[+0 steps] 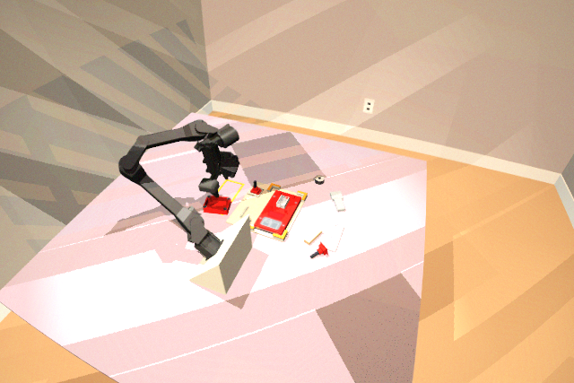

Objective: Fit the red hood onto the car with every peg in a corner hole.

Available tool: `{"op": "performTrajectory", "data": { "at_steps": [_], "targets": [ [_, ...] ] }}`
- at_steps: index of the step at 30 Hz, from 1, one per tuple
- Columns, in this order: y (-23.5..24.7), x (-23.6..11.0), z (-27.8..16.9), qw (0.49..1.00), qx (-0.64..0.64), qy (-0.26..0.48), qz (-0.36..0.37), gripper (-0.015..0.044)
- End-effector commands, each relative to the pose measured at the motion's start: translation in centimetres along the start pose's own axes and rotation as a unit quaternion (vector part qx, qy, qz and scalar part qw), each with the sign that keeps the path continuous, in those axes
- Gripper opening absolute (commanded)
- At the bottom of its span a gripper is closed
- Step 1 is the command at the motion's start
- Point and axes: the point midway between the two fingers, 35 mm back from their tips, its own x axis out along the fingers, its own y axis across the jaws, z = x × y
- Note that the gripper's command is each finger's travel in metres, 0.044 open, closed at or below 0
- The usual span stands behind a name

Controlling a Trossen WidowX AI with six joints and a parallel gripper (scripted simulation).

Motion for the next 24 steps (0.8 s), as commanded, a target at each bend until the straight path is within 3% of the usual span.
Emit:
{"op": "performTrajectory", "data": {
  "at_steps": [1,24],
  "targets": [
    [0.2,1.1,-2.8,0.996,-0.062,0.048,-0.032,0.044],
    [0.3,2.1,-3.0,0.996,-0.065,0.049,-0.034,0.044]
  ]
}}
